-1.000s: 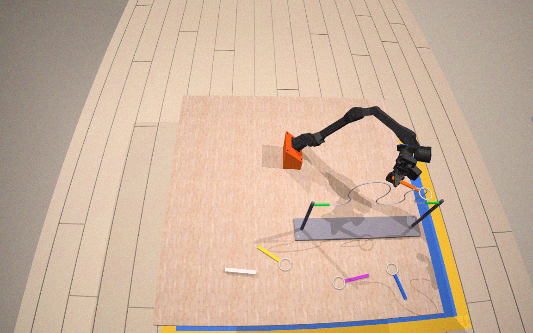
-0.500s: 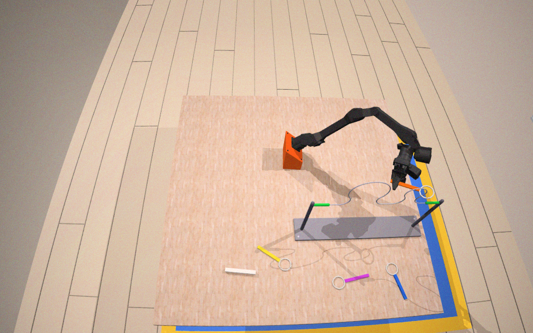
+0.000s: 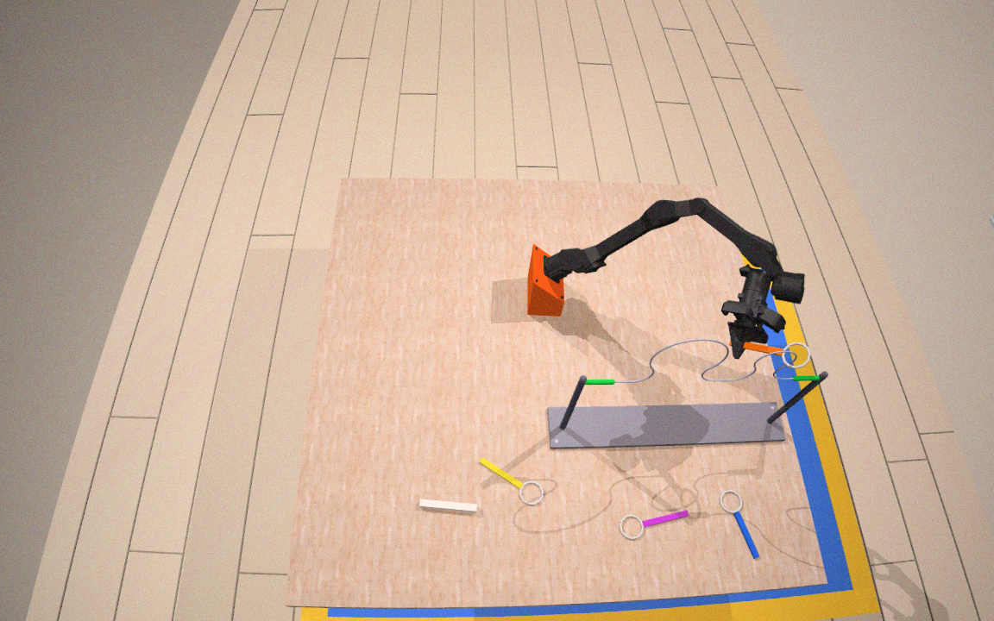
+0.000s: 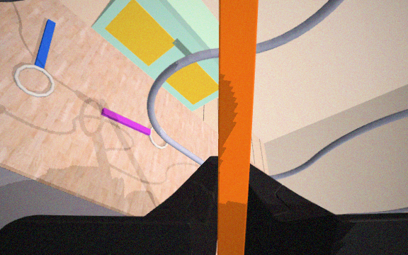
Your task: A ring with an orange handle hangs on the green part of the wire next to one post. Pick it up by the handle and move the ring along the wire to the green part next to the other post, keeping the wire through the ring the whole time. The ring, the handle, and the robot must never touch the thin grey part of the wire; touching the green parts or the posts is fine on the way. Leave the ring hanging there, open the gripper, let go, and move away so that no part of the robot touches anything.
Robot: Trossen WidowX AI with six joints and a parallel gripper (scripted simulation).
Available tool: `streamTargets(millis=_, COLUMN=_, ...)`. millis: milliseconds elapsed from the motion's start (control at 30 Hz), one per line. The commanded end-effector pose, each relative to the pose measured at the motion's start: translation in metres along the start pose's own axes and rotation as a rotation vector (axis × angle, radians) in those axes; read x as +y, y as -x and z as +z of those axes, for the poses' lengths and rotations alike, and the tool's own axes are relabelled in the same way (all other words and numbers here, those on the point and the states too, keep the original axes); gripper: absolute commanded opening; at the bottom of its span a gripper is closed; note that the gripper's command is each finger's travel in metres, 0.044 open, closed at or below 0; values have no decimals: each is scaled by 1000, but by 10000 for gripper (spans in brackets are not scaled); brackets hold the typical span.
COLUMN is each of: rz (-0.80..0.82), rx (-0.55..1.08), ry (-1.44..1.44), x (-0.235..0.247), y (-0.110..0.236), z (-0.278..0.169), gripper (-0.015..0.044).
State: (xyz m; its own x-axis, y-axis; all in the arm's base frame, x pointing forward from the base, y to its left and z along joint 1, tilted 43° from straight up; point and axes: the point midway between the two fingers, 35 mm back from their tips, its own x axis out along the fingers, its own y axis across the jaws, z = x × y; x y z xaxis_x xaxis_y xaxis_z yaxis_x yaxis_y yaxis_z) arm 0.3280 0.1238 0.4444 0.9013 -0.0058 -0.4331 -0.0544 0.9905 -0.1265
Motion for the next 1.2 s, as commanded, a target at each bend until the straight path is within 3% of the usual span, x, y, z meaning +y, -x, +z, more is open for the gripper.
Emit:
streamTargets(millis=0, rz=50, rx=-2, ry=-86, x=6, y=0, z=0, gripper=-150)
streamTargets(millis=1167, rz=455, rx=-34, ry=-765, x=50, y=10, z=20, gripper=-150)
